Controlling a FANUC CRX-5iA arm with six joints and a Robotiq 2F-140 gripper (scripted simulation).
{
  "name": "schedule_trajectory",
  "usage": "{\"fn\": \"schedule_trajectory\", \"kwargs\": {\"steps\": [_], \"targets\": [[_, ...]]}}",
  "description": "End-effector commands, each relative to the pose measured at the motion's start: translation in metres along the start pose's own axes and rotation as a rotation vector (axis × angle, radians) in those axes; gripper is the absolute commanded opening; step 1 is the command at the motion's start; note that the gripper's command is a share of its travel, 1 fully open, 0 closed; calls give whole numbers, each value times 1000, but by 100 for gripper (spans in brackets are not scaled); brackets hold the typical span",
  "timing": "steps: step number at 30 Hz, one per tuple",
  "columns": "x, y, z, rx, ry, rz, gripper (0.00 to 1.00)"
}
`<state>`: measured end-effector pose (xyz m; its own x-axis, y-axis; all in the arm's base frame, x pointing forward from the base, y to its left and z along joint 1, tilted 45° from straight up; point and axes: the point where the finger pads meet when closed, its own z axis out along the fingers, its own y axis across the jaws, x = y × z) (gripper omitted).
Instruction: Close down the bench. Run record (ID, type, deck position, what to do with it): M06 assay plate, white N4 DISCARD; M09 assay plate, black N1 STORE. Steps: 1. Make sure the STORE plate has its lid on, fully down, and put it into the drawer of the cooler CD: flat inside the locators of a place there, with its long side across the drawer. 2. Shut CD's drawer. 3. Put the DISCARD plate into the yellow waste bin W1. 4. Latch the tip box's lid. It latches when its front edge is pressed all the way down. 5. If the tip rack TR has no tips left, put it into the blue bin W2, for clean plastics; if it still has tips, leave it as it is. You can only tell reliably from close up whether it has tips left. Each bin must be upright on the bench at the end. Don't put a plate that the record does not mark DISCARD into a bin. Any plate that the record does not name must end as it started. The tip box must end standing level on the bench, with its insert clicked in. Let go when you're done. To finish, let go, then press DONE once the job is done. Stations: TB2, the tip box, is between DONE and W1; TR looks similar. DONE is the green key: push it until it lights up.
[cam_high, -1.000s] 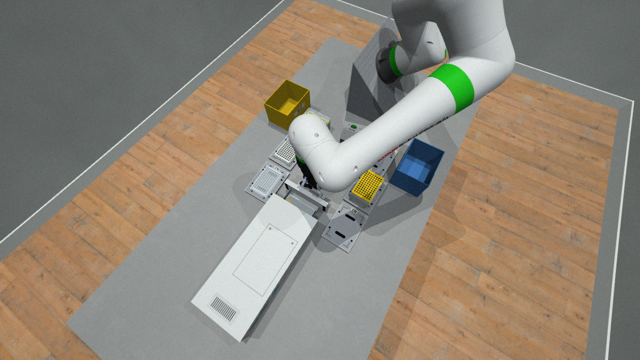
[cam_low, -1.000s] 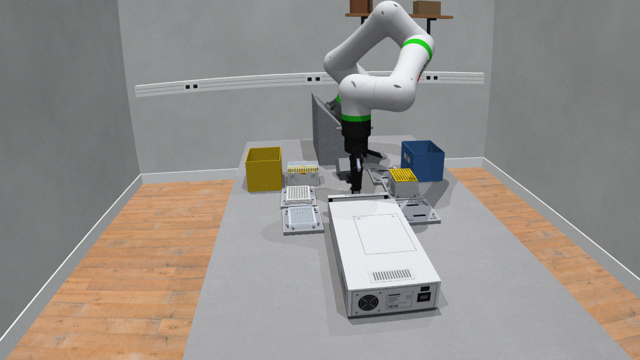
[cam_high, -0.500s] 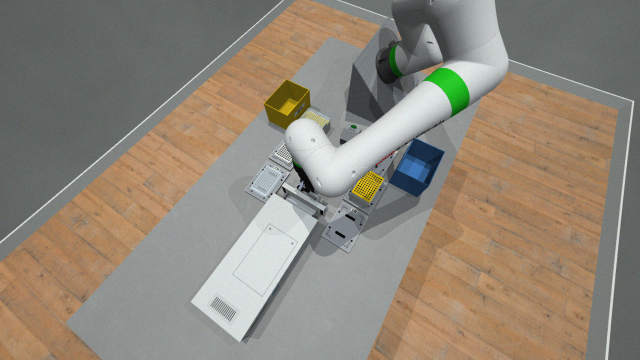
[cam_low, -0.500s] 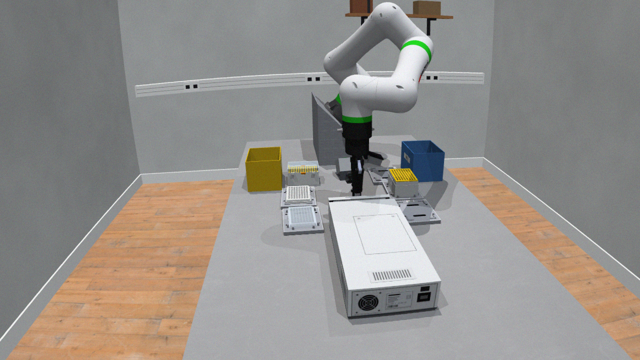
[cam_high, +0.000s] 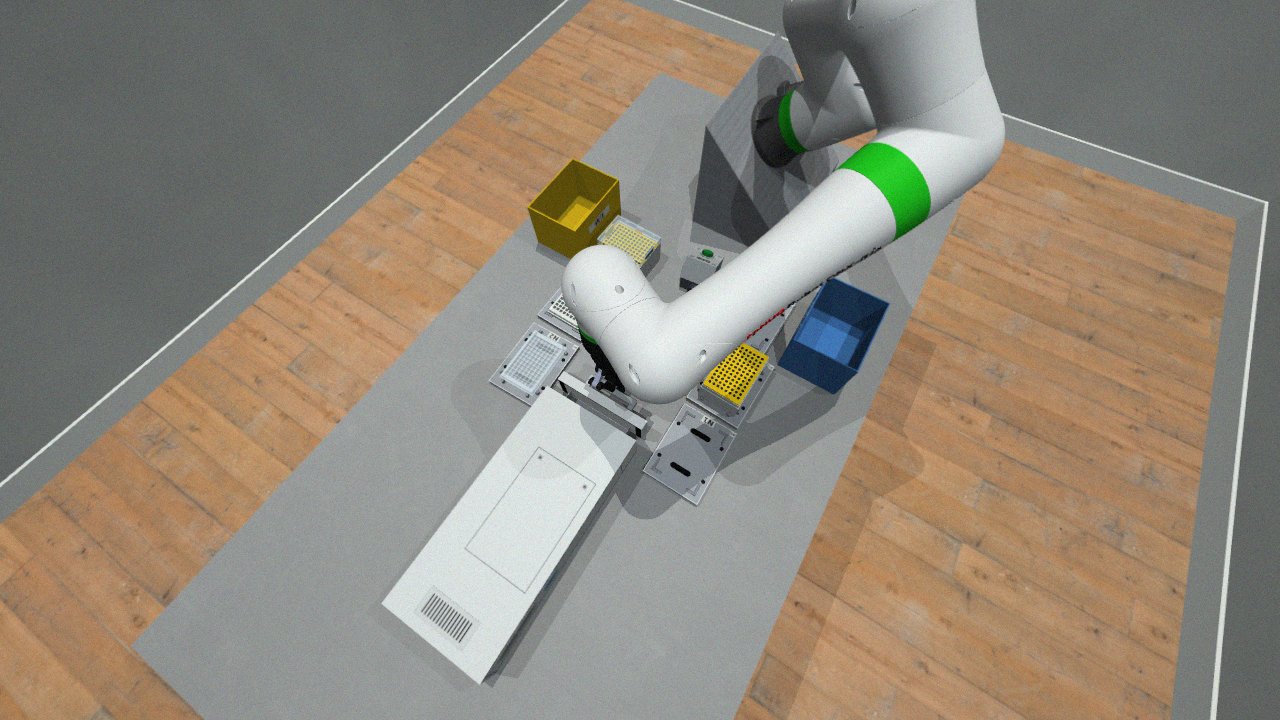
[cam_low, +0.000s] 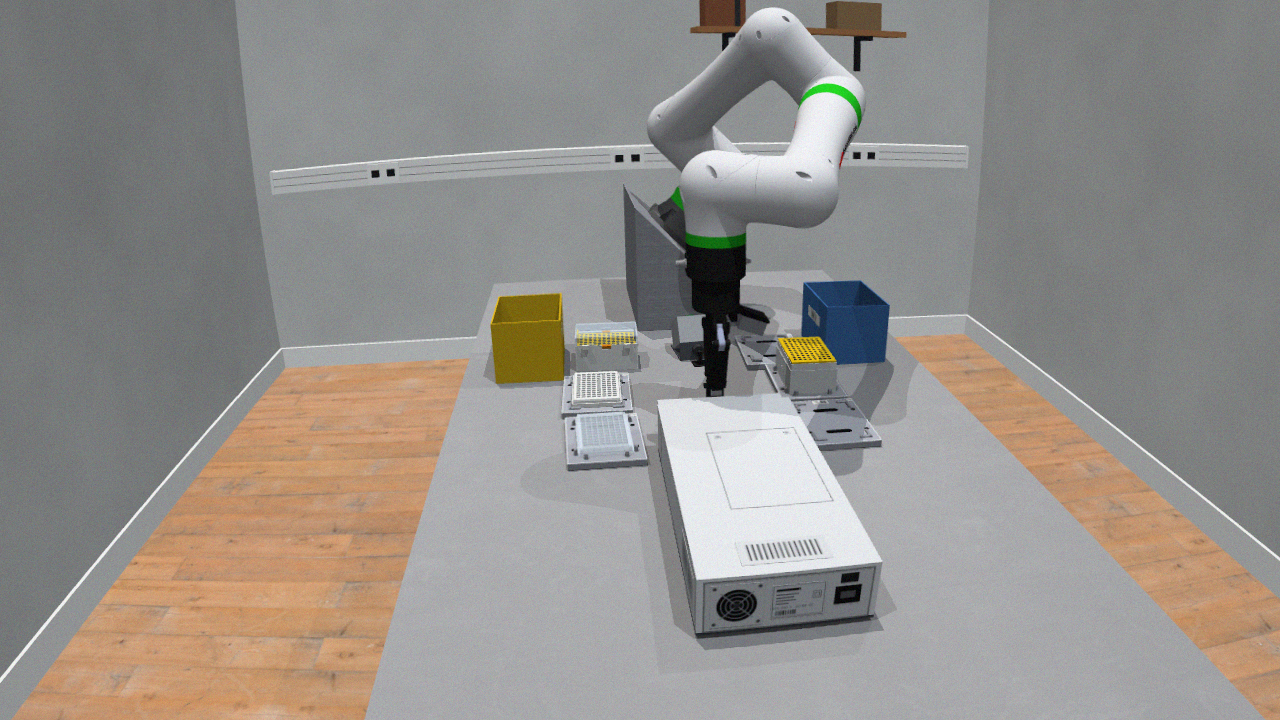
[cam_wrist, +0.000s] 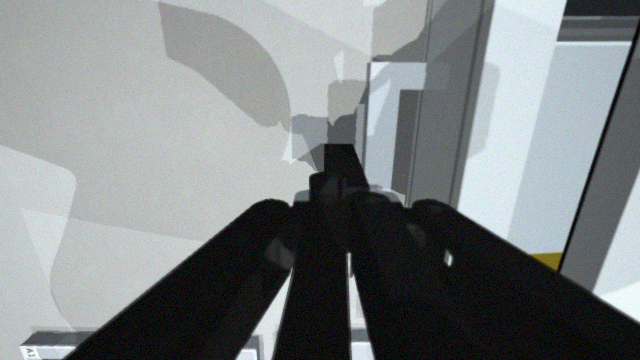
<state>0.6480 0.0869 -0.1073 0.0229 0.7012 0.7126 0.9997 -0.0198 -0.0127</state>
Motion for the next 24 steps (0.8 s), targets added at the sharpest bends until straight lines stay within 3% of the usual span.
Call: {"fn": "schedule_trajectory", "kwargs": {"steps": [1, 24], "targets": [[0, 2, -1, -2, -1, 0, 10], [0, 4, -1, -2, -1, 0, 10]]}}
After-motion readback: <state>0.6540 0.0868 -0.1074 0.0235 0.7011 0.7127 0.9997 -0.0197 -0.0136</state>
